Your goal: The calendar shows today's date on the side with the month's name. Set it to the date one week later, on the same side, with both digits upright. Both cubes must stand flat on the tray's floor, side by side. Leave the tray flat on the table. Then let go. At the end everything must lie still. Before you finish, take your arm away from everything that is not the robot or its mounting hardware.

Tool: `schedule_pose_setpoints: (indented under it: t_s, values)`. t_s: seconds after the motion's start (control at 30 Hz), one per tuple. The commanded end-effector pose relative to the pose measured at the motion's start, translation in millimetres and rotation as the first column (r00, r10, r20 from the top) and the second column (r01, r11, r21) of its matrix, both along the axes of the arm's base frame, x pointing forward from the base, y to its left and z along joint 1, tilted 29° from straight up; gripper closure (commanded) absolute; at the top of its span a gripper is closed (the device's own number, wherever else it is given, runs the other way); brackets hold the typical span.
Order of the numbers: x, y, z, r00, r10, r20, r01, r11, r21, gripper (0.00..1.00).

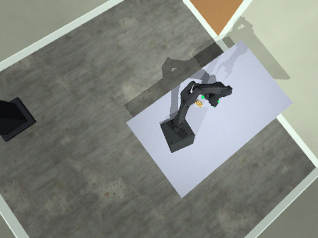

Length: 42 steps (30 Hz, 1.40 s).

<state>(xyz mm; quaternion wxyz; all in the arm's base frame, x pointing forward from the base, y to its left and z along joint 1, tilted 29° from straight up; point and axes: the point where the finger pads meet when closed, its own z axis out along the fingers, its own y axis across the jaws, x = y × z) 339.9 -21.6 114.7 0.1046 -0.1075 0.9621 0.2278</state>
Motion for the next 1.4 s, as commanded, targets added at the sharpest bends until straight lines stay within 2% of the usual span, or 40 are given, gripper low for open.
schedule_pose_setpoints:
  t_s: [0.0, 0.23, 0.33, 0.43, 0.53, 0.67, 0.73, 0.8, 0.83, 0.87, 0.9, 1.0, 1.03, 1.07, 1.17, 1.2, 1.27, 1.37]
  values:
    - [1.2, -4, 4.9, 1.000, -0.012, 0.003, 0.012, 1.000, 0.012, 0.00]
    - [-3.3, 0, -4.2, 0.998, -0.046, -0.042, 0.047, 0.999, 0.025, 0.00]
    - [-1.0, 6, -11.2, 0.990, -0.111, -0.083, 0.114, 0.993, 0.033, 0.00]
    - [0.1, 8, -16.1, 0.959, -0.237, -0.157, 0.246, 0.968, 0.040, 0.00]
    - [0.4, 4, -18.3, 0.932, -0.308, -0.192, 0.321, 0.946, 0.039, 0.00]
    - [1.4, 11, -23.1, 0.876, -0.405, -0.262, 0.428, 0.903, 0.031, 0.00]
    - [1.9, 13, -25.2, 0.836, -0.462, -0.298, 0.490, 0.872, 0.023, 0.00]
    - [1.9, 13, -25.2, 0.836, -0.462, -0.298, 0.490, 0.872, 0.023, 0.00]
    - [5.2, 6, -22.8, 0.786, -0.530, -0.317, 0.564, 0.826, 0.018, 0.00]
    - [5.4, 6, -22.7, 0.784, -0.534, -0.318, 0.567, 0.823, 0.017, 0.00]
    - [3.5, 11, -28.4, 0.747, -0.561, -0.355, 0.602, 0.799, 0.003, 0.00]
    - [3.0, 16, -33.5, 0.680, -0.612, -0.404, 0.662, 0.749, -0.020, 0.00]
    - [3.0, 17, -33.7, 0.675, -0.615, -0.406, 0.666, 0.746, -0.022, 0.00]
    - [3.2, 17, -35.5, 0.633, -0.645, -0.429, 0.702, 0.712, -0.035, 0.00]
    - [3.6, 17, -38.5, 0.554, -0.691, -0.464, 0.759, 0.648, -0.059, 0.00]
    - [3.6, 17, -38.9, 0.541, -0.698, -0.469, 0.768, 0.637, -0.063, 0.00]
    - [3.9, 16, -41.4, 0.472, -0.730, -0.495, 0.809, 0.582, -0.085, 0.00]
    - [3.9, 16, -41.4, 0.470, -0.730, -0.495, 0.810, 0.580, -0.086, 0.00]
